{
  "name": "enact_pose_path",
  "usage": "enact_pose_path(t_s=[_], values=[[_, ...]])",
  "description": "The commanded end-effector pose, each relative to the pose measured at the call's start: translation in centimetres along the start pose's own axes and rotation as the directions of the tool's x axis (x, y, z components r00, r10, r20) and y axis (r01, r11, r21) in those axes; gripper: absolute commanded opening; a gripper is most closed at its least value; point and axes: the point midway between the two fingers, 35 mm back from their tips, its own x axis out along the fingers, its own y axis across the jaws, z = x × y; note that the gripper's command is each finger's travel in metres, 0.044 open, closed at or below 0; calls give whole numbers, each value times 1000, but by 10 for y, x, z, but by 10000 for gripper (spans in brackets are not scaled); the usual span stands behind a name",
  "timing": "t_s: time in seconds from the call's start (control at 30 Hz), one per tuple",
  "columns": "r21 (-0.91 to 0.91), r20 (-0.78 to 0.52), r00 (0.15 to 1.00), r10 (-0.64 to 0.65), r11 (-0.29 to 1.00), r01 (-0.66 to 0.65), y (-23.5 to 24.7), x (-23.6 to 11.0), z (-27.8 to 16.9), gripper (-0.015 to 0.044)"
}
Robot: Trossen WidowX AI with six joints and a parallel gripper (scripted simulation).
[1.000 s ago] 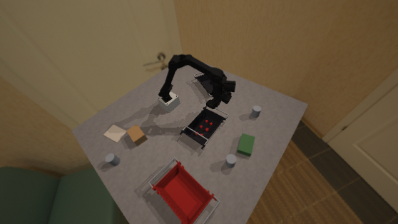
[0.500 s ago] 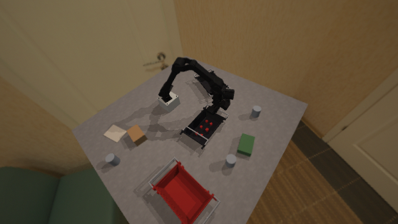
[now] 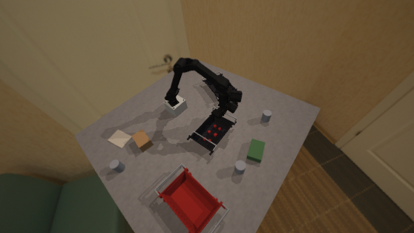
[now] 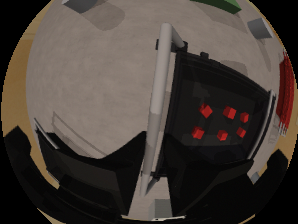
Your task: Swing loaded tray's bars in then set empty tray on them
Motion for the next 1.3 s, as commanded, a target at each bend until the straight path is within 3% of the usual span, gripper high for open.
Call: enact_pose_path(t_s=[0.0, 0.3, 0.63, 1.27], values=[[12, 0, 1000, -18, 1000, 18, -21, 0, 0, 81], [12, 0, 1000, -21, 1000, 21, -50, 20, 0, 81], [12, 0, 1000, -21, 1000, 21, -46, -24, 2, 81], [8, -8, 1000, -27, 1000, 27, -47, -17, 0, 81]])
